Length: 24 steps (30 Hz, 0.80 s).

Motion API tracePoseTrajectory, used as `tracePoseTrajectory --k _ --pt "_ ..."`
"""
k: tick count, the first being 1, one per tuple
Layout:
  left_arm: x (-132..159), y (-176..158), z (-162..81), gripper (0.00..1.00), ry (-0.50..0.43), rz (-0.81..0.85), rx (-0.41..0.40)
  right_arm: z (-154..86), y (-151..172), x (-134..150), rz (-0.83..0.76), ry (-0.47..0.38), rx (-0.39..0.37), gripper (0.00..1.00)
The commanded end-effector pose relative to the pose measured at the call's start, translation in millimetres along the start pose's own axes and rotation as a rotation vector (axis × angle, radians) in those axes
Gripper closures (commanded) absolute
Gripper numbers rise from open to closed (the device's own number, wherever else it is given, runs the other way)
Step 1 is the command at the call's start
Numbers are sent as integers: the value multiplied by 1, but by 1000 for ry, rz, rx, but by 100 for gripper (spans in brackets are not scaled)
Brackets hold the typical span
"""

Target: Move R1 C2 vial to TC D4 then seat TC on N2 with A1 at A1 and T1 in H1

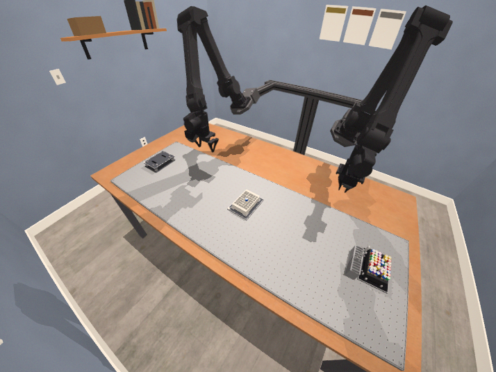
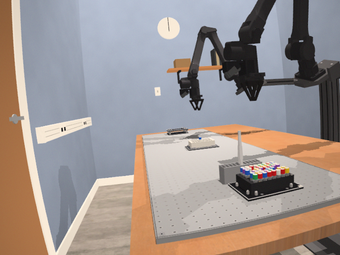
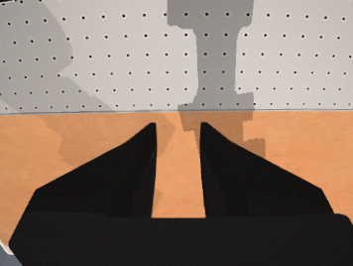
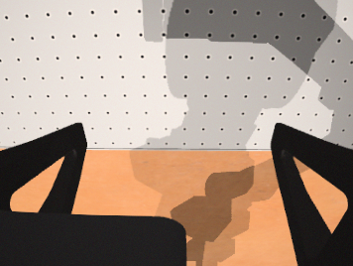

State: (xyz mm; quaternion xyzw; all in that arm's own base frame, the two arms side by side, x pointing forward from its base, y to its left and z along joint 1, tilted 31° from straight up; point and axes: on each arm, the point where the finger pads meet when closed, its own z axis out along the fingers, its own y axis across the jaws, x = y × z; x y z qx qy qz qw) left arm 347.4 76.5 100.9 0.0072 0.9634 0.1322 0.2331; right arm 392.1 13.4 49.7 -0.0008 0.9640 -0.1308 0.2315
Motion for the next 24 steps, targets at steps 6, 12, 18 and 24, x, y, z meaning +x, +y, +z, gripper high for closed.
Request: tracePoseTrajectory --k 6,12,18,24 --pt "-10 4 -3 76 -17 -16 -6 7 27 -22 43 -31 -6 0" --pt "-10 4 -3 76 -17 -16 -6 16 50 -26 43 -30 -7 0" --pt "-10 4 -3 76 -17 -16 -6 23 69 -29 43 -29 -8 0" --pt "-10 4 -3 76 -17 -16 -6 30 88 -33 43 -28 -9 0"
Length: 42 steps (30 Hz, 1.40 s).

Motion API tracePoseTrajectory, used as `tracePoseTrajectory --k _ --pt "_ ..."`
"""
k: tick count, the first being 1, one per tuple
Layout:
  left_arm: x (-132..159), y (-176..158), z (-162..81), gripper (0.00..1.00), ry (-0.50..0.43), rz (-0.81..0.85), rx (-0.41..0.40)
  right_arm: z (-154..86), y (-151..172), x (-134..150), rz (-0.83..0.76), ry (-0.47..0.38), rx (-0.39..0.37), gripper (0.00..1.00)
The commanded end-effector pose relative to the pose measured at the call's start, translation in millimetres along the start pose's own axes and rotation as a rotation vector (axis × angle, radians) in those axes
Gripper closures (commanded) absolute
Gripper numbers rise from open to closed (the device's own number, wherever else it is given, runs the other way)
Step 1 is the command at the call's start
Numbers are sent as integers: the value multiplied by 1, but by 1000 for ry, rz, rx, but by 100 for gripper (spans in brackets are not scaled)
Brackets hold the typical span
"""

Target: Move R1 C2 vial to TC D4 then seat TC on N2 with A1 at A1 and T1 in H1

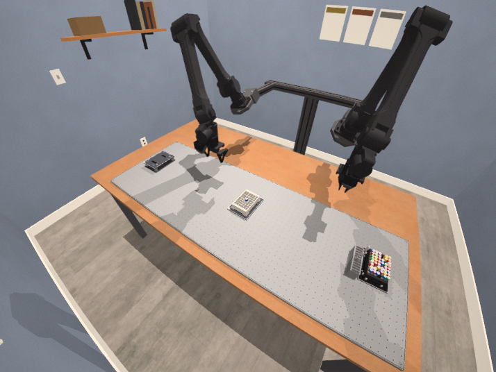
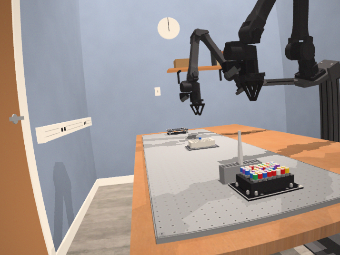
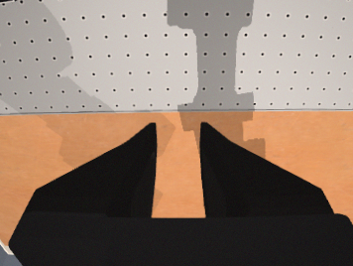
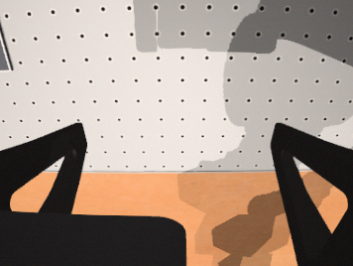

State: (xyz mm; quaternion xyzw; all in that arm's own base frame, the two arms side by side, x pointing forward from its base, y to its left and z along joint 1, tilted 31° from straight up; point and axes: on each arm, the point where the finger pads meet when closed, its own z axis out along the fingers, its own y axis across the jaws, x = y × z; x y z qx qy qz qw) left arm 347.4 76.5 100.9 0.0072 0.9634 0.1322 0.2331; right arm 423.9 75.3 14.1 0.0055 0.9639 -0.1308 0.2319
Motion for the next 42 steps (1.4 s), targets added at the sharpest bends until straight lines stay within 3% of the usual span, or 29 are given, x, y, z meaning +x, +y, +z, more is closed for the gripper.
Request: tracePoseTrajectory --k 1,10,13,27,30,32,42 --pt "-10 4 -3 76 -17 -16 -6 2 21 -17 30 -29 -12 0" --pt "-10 4 -3 76 -17 -16 -6 15 55 -22 28 -25 -12 0" --pt "-10 4 -3 76 -17 -16 -6 20 51 -24 41 -20 -4 0" --pt "-10 4 -3 76 -17 -16 -6 37 109 -28 19 -8 -6 0" --pt "-10 4 -3 76 -17 -16 -6 44 101 -32 42 -1 6 0" --pt "-10 4 -3 76 -17 -16 -6 41 121 -30 18 -8 -6 0" --pt "-10 4 -3 76 -17 -16 -6 55 158 -37 18 -8 -7 0"
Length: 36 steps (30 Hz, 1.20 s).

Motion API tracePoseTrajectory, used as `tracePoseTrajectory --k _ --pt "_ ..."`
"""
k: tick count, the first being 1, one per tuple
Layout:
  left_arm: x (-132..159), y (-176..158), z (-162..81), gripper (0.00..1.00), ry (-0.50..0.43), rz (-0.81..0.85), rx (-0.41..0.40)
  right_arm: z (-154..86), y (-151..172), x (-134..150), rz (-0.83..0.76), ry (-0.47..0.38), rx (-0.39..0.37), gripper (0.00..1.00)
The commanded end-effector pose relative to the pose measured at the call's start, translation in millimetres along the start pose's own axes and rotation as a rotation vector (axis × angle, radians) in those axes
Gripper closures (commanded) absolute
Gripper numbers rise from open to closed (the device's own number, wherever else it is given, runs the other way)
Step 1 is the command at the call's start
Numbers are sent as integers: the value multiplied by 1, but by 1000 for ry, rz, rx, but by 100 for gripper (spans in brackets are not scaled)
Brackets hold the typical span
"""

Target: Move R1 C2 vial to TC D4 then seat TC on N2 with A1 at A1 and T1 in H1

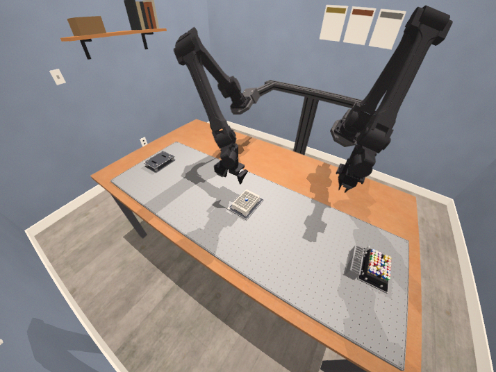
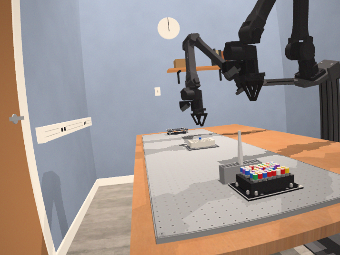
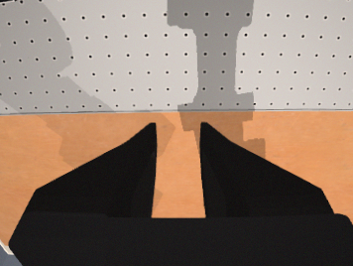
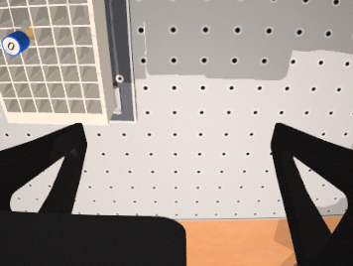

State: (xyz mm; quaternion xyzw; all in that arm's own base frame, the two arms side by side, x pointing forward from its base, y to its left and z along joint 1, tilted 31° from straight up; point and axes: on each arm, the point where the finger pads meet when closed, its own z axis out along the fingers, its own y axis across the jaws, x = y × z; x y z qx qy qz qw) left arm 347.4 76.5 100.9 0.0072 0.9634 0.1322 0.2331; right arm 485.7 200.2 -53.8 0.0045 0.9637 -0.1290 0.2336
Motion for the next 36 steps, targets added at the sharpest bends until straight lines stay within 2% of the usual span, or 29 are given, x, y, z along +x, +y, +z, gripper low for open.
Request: tracePoseTrajectory --k 1,4,5,7,18,21,22,24,30,32,34,36 --pt "-10 4 -3 76 -17 -16 -6 2 20 -7 18 -5 -3 0" --pt "-10 4 -3 76 -17 -16 -6 4 24 -8 18 -5 -3 0" --pt "-10 4 -3 76 -17 -16 -6 13 12 -14 47 3 12 0" --pt "-10 4 -3 76 -17 -16 -6 9 34 -10 20 -5 -2 0" --pt "-10 4 -3 76 -17 -16 -6 23 76 -18 18 -6 -5 0" --pt "-10 4 -3 76 -17 -16 -6 26 77 -20 23 -5 -2 0" --pt "-10 4 -3 76 -17 -16 -6 35 66 -27 48 2 11 0" --pt "-10 4 -3 76 -17 -16 -6 30 90 -22 21 -6 -3 0" --pt "-10 4 -3 76 -17 -16 -6 37 114 -25 18 -7 -6 0" --pt "-10 4 -3 76 -17 -16 -6 40 109 -28 27 -4 -2 0" --pt "-10 4 -3 76 -17 -16 -6 31 91 -42 60 -16 -2 0" --pt "-10 4 -3 76 -17 -16 -6 30 92 -44 62 -20 -4 0"
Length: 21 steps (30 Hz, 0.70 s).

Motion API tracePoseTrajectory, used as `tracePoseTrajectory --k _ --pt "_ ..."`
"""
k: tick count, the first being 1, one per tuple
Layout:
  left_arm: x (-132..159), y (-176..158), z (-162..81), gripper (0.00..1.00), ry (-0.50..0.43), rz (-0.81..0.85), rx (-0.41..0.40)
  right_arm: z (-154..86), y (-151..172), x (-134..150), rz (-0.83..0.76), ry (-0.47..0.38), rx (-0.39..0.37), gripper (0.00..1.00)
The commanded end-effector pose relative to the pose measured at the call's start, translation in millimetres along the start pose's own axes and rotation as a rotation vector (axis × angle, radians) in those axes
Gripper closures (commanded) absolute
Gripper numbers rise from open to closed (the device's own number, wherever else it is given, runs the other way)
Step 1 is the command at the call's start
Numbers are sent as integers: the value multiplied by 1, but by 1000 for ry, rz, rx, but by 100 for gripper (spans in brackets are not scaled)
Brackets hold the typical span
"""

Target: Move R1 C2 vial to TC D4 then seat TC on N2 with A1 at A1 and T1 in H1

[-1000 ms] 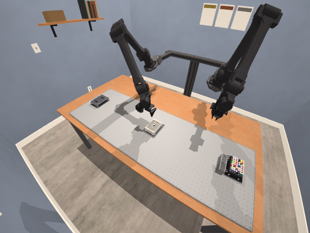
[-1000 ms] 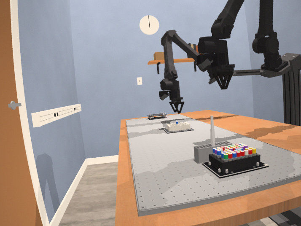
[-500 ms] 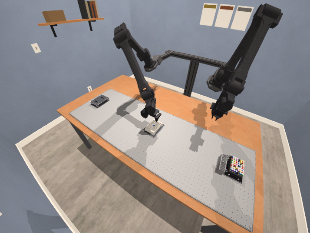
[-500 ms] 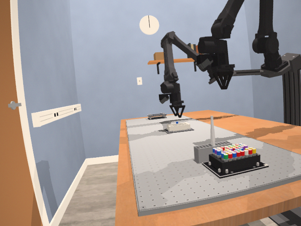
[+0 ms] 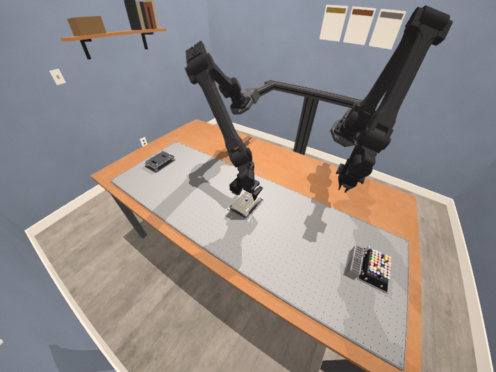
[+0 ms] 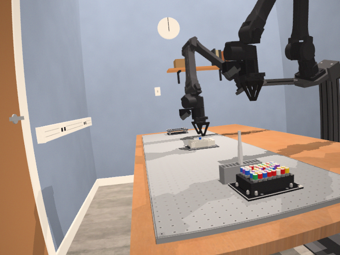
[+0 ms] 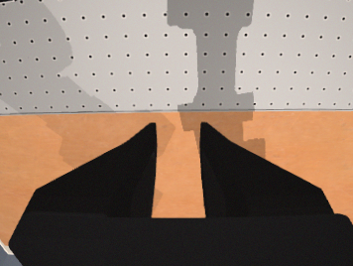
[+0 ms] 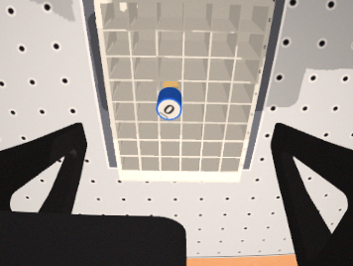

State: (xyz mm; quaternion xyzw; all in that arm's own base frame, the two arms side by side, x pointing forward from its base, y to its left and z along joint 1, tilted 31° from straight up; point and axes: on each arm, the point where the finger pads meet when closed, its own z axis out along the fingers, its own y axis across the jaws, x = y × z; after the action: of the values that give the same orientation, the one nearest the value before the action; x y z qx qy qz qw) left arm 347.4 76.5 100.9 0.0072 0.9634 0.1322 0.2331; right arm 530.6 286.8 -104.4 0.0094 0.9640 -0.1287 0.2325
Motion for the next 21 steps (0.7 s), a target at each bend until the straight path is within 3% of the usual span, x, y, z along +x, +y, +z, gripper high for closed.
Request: tracePoseTrajectory --k 1,4,5,12,19,20,21 --pt "-10 4 -3 76 -17 -16 -6 -12 -7 -22 53 -23 -6 0" --pt "-10 4 -3 76 -17 -16 -6 -15 11 -8 17 -23 -17 0" --pt "-10 4 -3 76 -17 -16 -6 -3 14 -3 13 -17 -14 0" --pt "-10 4 -3 76 -17 -16 -6 19 -2 -12 27 -13 -3 0" --pt "-10 4 -3 76 -17 -16 -6 24 6 -13 19 -19 -11 0" --pt "-10 4 -3 76 -17 -16 -6 11 1 -31 41 -42 -22 0" --pt "-10 4 -3 76 -17 -16 -6 22 0 -25 37 -31 -14 0"
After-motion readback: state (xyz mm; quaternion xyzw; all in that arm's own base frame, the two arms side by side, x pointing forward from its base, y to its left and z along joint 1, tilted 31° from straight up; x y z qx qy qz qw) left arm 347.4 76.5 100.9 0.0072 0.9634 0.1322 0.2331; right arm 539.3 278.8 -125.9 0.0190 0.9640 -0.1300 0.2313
